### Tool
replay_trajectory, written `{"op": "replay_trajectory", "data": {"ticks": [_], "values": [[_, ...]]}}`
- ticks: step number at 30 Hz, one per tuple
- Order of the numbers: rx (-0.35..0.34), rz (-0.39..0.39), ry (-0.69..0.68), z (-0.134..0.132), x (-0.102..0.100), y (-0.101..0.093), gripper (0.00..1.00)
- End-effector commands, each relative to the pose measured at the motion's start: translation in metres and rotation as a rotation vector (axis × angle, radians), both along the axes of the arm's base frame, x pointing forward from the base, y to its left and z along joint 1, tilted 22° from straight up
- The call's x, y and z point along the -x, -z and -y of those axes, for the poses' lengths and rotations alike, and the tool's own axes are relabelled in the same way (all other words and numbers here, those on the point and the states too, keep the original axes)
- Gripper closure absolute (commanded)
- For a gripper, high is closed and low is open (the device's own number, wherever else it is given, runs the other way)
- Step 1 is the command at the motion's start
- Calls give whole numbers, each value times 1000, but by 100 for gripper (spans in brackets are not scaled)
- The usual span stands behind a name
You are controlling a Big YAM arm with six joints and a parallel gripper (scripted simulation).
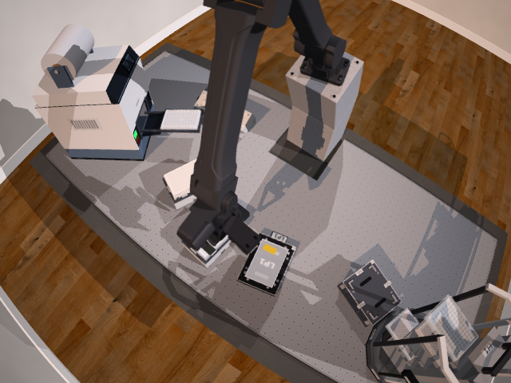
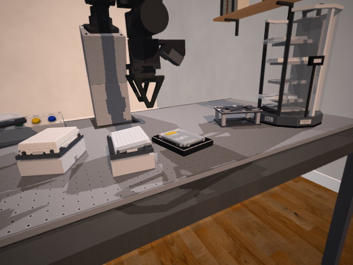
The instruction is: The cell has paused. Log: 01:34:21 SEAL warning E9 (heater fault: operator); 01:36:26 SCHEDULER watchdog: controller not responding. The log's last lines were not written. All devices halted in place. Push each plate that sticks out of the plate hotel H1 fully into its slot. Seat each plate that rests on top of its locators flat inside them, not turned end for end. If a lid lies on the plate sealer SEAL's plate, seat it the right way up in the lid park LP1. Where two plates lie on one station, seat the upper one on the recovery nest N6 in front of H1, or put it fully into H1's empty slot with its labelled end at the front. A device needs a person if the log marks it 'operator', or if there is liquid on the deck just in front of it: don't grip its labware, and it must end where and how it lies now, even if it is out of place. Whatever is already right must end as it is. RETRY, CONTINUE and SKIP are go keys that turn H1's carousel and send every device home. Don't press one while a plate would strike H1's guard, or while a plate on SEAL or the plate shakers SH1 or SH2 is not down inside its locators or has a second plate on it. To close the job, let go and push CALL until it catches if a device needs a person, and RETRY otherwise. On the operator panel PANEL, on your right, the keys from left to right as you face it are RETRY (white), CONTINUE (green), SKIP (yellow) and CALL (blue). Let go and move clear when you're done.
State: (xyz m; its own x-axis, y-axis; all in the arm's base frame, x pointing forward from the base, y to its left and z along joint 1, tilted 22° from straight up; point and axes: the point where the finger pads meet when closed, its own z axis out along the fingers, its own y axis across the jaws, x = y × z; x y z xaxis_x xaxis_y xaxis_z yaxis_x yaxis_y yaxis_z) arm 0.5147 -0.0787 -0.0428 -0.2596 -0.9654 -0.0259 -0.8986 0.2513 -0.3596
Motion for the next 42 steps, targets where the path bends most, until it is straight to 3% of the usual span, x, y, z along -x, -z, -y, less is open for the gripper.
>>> {"op": "replay_trajectory", "data": {"ticks": [1, 4, 24, 27, 28, 42], "values": [[7, 43, -3, 5, -13, -25, 0], [4, 20, -3, 2, 2, -24, 0], [2, 20, -4, -5, 19, -68, 0], [0, 9, -4, -5, 19, -64, 0], [2, 25, -4, -5, 19, -75, 0], [1, 26, -2, -9, 32, -107, 0]]}}
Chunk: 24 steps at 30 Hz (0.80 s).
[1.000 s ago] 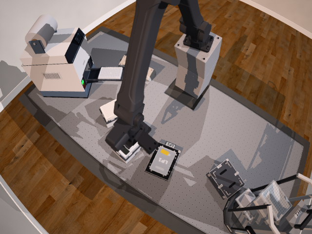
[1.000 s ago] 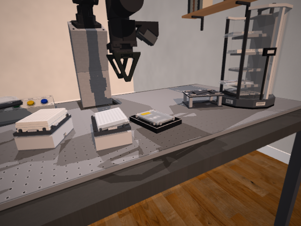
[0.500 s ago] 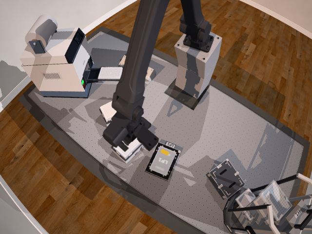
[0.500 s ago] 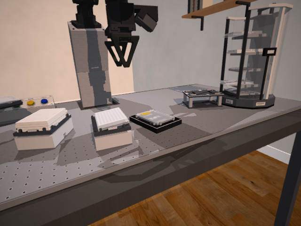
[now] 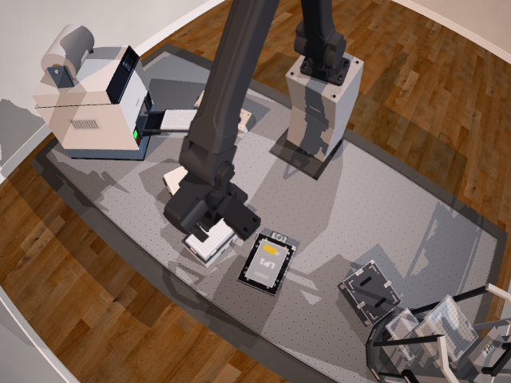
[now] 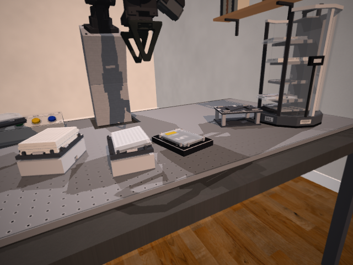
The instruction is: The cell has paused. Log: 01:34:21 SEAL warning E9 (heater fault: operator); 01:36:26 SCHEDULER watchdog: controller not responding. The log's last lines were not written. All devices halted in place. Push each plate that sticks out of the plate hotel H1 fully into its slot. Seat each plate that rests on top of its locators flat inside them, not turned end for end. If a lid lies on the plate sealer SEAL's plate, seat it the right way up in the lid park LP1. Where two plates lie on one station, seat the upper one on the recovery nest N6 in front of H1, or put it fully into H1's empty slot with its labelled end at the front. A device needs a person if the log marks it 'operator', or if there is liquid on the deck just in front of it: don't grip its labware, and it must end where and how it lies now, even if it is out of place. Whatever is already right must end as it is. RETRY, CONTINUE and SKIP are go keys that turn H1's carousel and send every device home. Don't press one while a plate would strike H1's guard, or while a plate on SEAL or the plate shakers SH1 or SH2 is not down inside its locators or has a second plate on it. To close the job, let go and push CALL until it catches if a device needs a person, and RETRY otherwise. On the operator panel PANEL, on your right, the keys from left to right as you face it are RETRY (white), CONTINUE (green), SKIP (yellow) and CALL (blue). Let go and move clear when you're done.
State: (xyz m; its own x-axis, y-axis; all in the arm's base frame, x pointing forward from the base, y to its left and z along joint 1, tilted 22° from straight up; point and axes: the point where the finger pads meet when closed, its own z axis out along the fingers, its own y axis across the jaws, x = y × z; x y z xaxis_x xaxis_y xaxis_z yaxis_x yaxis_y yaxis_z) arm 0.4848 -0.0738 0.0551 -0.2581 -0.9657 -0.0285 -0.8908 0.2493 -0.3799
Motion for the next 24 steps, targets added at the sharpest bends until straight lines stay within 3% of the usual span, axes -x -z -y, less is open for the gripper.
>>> {"op": "replay_trajectory", "data": {"ticks": [1, 2, 3, 16, 18, 19, 24], "values": [[-2, 4, -1, -4, 2, -9, 0], [-6, -25, 0, -4, 5, 2, 0], [-2, 4, 0, -4, 4, -14, 0], [2, 41, 2, -5, 2, -62, 0], [2, 41, 2, -5, 2, -62, 0], [-4, -6, 3, -5, 8, -43, 0], [3, 43, 2, -6, 8, -78, 0]]}}
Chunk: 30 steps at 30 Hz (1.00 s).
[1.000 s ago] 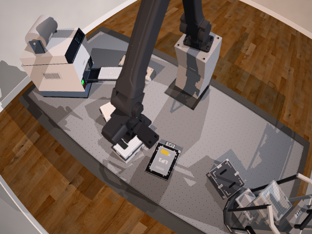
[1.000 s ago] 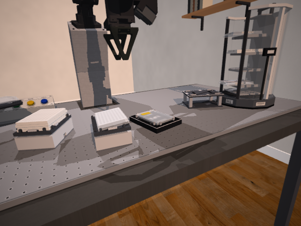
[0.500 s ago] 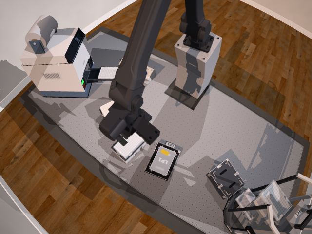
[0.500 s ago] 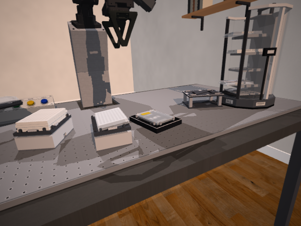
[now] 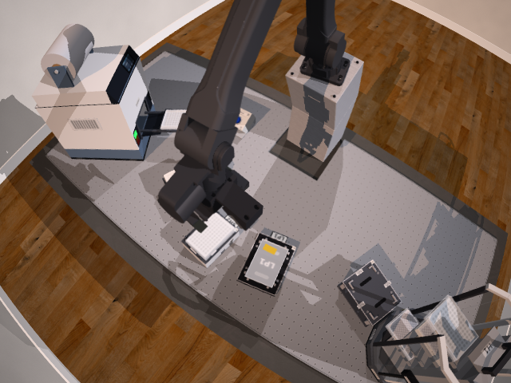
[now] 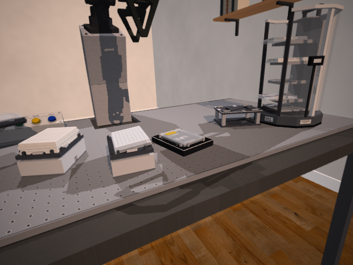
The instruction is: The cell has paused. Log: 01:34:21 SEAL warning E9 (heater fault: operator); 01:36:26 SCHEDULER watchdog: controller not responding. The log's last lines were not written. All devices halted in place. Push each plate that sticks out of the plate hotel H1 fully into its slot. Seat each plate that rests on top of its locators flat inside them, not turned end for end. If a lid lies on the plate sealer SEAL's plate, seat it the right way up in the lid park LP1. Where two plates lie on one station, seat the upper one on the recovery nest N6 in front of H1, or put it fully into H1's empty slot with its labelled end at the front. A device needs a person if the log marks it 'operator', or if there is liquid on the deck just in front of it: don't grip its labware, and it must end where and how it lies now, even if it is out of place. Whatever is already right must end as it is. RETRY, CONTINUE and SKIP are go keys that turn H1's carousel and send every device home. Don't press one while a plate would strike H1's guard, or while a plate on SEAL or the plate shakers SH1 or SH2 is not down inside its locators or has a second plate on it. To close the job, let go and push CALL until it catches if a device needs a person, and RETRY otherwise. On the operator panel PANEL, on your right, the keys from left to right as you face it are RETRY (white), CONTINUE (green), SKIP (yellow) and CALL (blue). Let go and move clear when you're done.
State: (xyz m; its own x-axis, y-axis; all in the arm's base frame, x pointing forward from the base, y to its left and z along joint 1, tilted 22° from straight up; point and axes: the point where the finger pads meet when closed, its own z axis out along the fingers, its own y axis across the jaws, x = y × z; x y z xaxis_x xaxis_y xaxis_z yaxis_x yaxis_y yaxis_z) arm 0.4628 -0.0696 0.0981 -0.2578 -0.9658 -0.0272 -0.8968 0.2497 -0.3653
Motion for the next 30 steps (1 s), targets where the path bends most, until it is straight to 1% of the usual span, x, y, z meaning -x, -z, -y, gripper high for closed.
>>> {"op": "replay_trajectory", "data": {"ticks": [1, 9, 11, 12, 13, 14, 15, 22, 23, 24, 25, 26, 28, 30], "values": [[5, 59, 2, -2, -13, -37, 0], [6, 61, 2, -4, -5, -58, 0], [6, 61, 2, -4, -5, -58, 0], [0, 9, 4, -4, 1, -37, 0], [2, 26, 4, -4, 0, -48, 0], [5, 52, 3, -4, 2, -62, 0], [6, 62, 3, -4, 0, -69, 0], [7, 63, 4, -5, 7, -87, 0], [5, 49, 4, -5, 6, -80, 0], [-10, 28, 31, -11, 4, -70, 0], [-23, 28, 62, -14, 5, -69, 0], [-38, -4, 94, -19, 16, -53, 0], [-38, -4, 94, -19, 16, -53, 0], [-61, 23, 155, -25, 11, -60, 0]]}}
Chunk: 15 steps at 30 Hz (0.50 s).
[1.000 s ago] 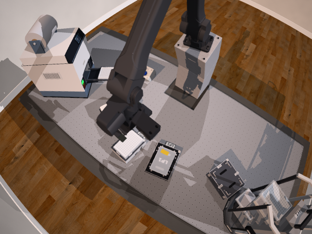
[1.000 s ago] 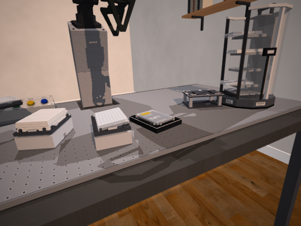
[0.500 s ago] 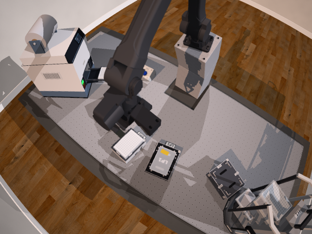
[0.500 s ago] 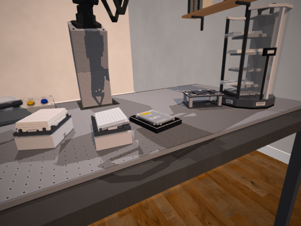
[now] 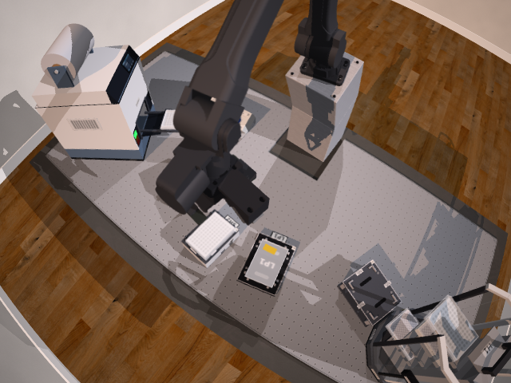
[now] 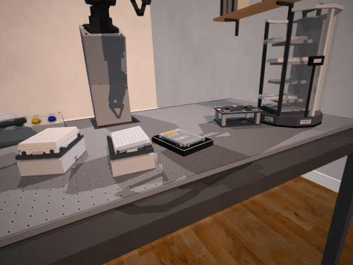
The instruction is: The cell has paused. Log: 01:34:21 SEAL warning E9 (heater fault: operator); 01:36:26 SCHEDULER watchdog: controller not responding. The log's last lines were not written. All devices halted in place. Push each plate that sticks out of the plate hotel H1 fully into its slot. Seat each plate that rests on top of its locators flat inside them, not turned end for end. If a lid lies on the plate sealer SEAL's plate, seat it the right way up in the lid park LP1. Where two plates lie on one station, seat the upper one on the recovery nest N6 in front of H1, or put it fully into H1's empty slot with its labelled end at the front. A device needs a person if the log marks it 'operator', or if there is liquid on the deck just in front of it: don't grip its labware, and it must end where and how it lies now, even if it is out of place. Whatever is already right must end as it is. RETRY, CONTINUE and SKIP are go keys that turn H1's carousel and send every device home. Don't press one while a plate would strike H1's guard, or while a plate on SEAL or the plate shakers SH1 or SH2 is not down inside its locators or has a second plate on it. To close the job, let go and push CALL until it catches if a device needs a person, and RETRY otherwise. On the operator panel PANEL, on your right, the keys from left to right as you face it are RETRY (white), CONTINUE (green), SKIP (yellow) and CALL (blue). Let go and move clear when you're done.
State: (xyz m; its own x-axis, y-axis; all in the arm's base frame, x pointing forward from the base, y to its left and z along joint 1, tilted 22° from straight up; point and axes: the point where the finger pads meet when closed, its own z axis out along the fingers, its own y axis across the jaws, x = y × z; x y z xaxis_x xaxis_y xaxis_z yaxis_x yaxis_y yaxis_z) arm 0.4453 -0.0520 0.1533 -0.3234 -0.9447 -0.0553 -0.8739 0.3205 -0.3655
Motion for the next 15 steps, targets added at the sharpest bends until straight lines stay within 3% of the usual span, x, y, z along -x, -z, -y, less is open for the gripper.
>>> {"op": "replay_trajectory", "data": {"ticks": [1, 13, 15], "values": [[-46, 24, 117, -11, -9, -9, 0], [-198, 59, 486, -52, -22, -14, 0], [-198, 59, 486, -52, -22, -14, 0]]}}
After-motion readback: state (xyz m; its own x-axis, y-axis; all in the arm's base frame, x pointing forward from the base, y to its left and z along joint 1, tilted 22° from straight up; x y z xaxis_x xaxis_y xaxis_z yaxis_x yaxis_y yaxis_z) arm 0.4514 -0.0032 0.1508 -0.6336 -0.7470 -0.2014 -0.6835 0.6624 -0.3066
